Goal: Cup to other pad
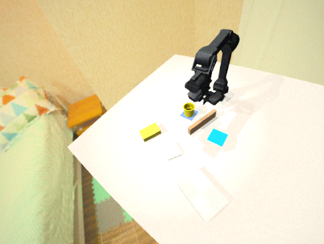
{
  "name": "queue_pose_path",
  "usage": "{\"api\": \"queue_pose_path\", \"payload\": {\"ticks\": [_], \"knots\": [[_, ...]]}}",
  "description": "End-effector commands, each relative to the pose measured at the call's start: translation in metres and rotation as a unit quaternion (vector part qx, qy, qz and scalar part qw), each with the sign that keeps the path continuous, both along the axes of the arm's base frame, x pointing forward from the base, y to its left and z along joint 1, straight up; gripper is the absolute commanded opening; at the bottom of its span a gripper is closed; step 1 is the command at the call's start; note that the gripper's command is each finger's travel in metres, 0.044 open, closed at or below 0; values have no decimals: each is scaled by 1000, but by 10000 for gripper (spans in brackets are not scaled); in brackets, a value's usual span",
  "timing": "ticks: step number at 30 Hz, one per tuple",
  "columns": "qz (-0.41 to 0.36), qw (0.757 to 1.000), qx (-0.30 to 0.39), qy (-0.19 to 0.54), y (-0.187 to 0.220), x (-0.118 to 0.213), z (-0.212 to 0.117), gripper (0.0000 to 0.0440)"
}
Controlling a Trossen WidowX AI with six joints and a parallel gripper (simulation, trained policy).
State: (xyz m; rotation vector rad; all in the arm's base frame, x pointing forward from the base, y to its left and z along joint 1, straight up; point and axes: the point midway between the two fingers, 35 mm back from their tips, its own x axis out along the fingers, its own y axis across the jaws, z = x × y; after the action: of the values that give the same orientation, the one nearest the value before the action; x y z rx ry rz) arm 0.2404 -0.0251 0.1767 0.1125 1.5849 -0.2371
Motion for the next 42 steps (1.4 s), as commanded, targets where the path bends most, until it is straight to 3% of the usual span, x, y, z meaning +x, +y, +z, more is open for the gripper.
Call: {"api": "queue_pose_path", "payload": {"ticks": [1,24,42], "knots": [[-1,1000,-2,15,-6,0,-10,179],[12,998,0,56,-32,-3,-56,201],[76,994,16,81,-45,-10,-102,207]]}}
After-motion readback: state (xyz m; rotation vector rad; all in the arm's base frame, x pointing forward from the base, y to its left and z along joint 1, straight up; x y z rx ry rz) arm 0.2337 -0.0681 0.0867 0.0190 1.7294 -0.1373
